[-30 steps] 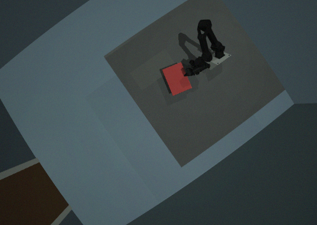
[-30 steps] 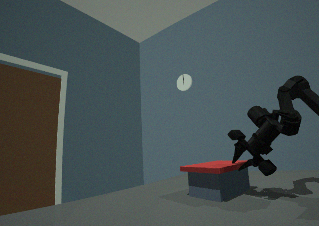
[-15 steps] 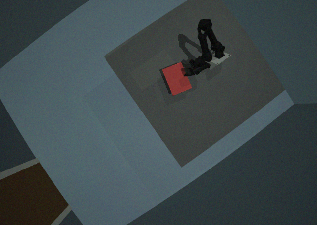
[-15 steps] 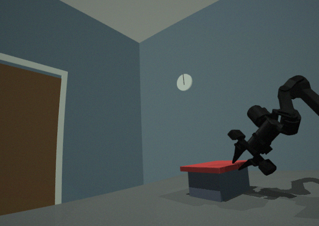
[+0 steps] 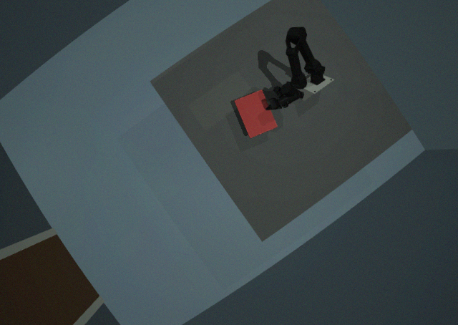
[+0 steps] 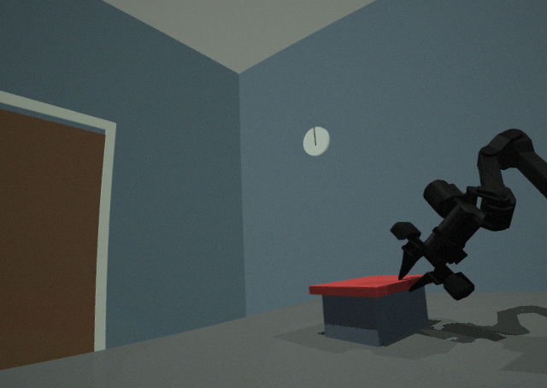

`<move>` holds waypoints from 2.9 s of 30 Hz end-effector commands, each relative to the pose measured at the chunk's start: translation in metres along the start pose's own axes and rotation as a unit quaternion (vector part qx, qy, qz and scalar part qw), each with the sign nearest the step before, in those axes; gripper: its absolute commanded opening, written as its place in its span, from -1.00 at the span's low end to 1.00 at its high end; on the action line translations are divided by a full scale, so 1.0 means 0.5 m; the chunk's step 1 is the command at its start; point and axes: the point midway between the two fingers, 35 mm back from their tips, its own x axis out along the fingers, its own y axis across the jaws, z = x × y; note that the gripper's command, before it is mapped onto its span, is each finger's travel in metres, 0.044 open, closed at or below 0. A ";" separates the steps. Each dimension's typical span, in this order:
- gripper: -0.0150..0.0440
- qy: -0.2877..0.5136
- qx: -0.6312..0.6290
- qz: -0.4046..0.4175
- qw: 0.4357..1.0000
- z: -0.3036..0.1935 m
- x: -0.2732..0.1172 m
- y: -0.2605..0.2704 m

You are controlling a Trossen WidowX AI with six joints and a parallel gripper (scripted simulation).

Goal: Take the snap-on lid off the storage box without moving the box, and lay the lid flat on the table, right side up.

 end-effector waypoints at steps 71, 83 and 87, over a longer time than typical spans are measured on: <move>-0.49 0.000 0.000 0.003 1.000 0.000 -0.015 0.020; -0.49 0.000 0.000 0.003 1.000 0.000 -0.013 0.021; -0.49 0.000 0.000 0.003 1.000 0.000 -0.013 0.022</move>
